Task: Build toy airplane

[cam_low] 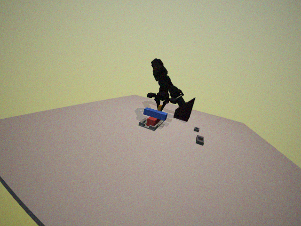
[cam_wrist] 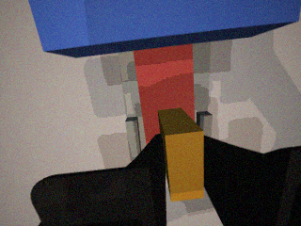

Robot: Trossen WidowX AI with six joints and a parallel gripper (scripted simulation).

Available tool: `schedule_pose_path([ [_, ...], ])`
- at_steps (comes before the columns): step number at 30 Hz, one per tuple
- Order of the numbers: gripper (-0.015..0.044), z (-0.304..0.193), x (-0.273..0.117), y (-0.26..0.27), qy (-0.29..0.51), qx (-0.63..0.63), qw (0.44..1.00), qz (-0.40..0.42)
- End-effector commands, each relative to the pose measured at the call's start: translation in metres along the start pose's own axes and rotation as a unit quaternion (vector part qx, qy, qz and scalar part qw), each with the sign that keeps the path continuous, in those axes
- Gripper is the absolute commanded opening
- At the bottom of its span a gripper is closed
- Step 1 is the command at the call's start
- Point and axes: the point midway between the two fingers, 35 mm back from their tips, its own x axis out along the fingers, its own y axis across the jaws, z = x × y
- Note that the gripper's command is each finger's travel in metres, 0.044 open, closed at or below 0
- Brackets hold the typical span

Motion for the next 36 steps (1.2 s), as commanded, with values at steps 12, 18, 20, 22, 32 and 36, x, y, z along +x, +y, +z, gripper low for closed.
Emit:
schedule_pose_path([
  [12,0.026,0.0,0.0,0.0,0.0,0.001,1.0,0.0],
  [18,0.026,0.004,-0.022,0.001,-0.001,0.0,1.0,0.003],
  [20,0.026,0.004,-0.052,0.002,-0.001,-0.001,1.0,0.004],
  [22,0.026,0.002,-0.081,0.002,0.0,-0.002,1.0,0.001],
  [32,0.026,0.004,-0.091,0.002,0.0,-0.002,1.0,-0.002],
  [36,0.026,0.003,-0.091,0.0,0.0,-0.002,1.0,-0.002],
])
